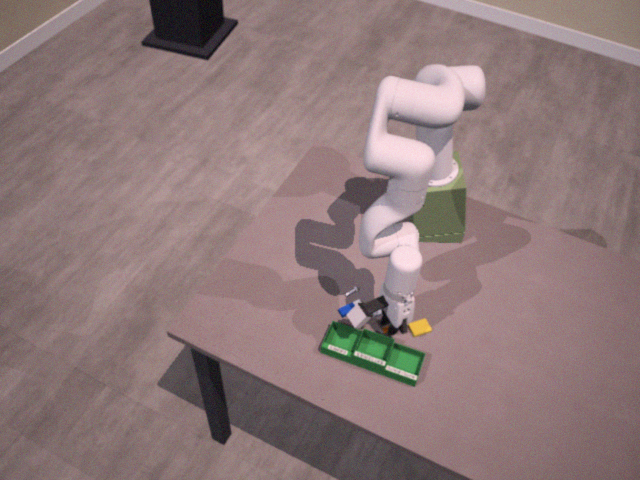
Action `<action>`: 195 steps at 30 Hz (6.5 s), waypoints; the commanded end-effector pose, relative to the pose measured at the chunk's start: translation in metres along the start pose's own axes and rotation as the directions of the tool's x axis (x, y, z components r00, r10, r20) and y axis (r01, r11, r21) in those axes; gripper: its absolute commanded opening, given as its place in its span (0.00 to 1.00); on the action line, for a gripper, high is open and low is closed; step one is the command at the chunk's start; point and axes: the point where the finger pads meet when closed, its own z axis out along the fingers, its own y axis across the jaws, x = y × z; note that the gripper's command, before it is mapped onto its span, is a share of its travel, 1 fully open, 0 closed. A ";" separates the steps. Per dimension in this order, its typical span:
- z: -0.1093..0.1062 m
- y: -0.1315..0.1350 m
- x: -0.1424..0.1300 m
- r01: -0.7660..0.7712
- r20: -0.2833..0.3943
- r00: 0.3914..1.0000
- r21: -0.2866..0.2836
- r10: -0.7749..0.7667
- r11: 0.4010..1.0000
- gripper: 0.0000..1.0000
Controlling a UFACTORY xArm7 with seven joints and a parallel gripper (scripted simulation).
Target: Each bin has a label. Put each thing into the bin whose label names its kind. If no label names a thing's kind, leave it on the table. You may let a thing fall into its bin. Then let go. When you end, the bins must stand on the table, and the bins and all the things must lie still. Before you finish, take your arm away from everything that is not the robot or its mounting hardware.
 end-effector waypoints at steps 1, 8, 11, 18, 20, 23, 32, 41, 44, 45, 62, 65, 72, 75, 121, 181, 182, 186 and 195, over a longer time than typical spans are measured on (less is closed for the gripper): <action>0.006 -0.001 0.000 0.000 -0.001 1.000 0.002 0.000 1.000 0.28; 0.008 0.000 0.000 0.000 -0.001 1.000 0.002 0.000 1.000 0.28; 0.008 0.000 0.000 0.000 -0.001 1.000 0.002 0.000 1.000 0.28; 0.009 0.000 0.000 0.000 -0.001 1.000 0.002 0.000 1.000 0.00; 0.009 0.000 0.000 0.000 -0.001 1.000 0.002 0.000 1.000 0.00; 0.009 0.000 0.000 0.000 -0.001 1.000 0.002 0.000 1.000 0.00; 0.009 0.000 0.000 0.000 -0.001 1.000 0.002 0.000 1.000 0.00; 0.008 0.000 0.000 0.000 -0.001 1.000 0.002 0.000 1.000 0.00; 0.008 0.000 0.000 0.000 -0.001 1.000 0.002 0.000 1.000 0.00; 0.008 0.000 0.000 0.000 -0.001 1.000 0.002 0.000 1.000 0.00; -0.031 0.000 0.000 0.000 -0.001 1.000 0.002 0.000 1.000 0.00; -0.041 0.000 0.000 0.000 -0.001 1.000 0.002 0.000 1.000 0.00; -0.051 0.000 0.000 0.000 -0.001 1.000 0.002 0.000 1.000 0.00; -0.051 0.000 0.000 0.000 -0.001 1.000 0.002 0.000 1.000 0.00; -0.058 -0.048 0.074 -0.725 0.001 0.689 0.003 0.725 0.689 0.00; -0.007 -0.047 0.073 -0.725 0.000 0.689 0.003 0.725 0.689 0.00; -0.007 -0.047 0.073 -0.725 0.000 0.689 0.003 0.725 0.689 0.00; -0.007 -0.047 0.073 -0.725 0.000 0.689 0.003 0.725 0.689 0.28; -0.007 -0.047 0.073 -0.725 0.000 0.689 0.003 0.725 0.689 0.28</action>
